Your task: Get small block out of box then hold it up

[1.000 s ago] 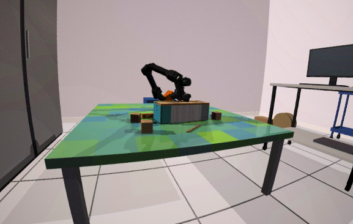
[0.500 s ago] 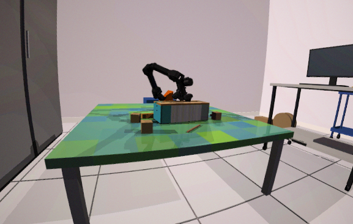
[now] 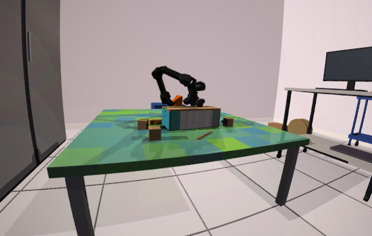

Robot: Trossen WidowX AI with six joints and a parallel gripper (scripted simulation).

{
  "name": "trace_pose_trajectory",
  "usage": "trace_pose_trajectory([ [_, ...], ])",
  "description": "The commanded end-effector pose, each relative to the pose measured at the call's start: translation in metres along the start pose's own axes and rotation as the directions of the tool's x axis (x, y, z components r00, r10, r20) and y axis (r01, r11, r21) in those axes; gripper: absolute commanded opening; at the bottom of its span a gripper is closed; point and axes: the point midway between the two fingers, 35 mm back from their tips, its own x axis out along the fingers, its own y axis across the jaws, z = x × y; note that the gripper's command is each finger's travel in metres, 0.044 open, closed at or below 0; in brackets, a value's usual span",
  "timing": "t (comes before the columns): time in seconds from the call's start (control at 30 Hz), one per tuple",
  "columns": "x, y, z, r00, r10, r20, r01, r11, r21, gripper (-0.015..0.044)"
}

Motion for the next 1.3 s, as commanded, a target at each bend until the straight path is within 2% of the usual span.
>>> trace_pose_trajectory([
  [0.0, 0.002, 0.001, -0.006, 1.0, -0.001, -0.005, 0.001, 1.0, 0.001, 0.04],
  [1.07, 0.011, 0.001, -0.033, 1.0, 0.0, -0.006, 0.0, 1.0, 0.001, 0.04],
  [1.17, -0.003, 0.002, -0.038, 1.0, -0.001, -0.006, 0.001, 1.0, 0.0, 0.04],
  [1.27, -0.033, 0.001, -0.048, 1.0, -0.002, -0.004, 0.002, 1.0, -0.002, 0.04],
])
